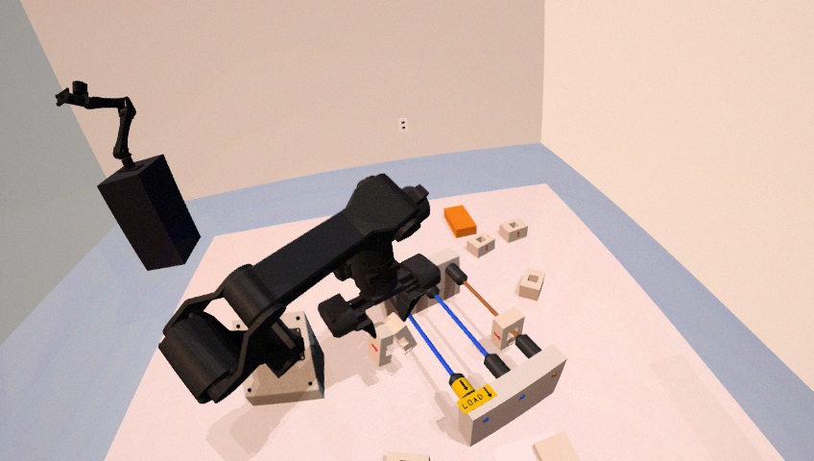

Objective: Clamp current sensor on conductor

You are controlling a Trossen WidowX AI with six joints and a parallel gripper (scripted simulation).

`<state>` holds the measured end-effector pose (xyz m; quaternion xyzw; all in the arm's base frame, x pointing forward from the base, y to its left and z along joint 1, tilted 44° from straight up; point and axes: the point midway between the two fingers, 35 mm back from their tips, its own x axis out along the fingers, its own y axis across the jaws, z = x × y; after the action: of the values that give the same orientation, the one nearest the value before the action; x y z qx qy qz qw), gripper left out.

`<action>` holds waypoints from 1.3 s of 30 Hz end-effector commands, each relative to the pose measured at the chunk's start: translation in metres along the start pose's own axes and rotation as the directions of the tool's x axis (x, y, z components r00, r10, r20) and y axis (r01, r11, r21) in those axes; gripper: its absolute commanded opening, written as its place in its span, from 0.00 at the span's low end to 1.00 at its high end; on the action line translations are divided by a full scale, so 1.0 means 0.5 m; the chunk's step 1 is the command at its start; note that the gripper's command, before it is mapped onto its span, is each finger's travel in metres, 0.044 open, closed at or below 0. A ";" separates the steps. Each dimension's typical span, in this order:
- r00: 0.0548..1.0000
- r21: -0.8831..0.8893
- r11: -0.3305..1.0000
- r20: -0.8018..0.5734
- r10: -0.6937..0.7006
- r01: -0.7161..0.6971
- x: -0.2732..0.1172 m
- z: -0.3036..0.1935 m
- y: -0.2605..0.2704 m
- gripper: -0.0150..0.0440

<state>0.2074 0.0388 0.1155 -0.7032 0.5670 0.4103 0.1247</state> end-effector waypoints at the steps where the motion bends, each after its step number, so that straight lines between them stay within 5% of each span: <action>1: 1.000 0.042 0.999 0.004 -0.009 0.009 -0.009 -0.007 -0.036 0.25; 11: 1.000 0.136 0.991 0.003 -0.011 0.011 -0.006 -0.024 -0.130 0.25; 39: 1.000 0.138 0.990 0.003 -0.012 0.012 0.075 -0.025 -0.135 0.25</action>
<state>0.2758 0.0317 0.0819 -0.6947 0.5895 0.3700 0.1813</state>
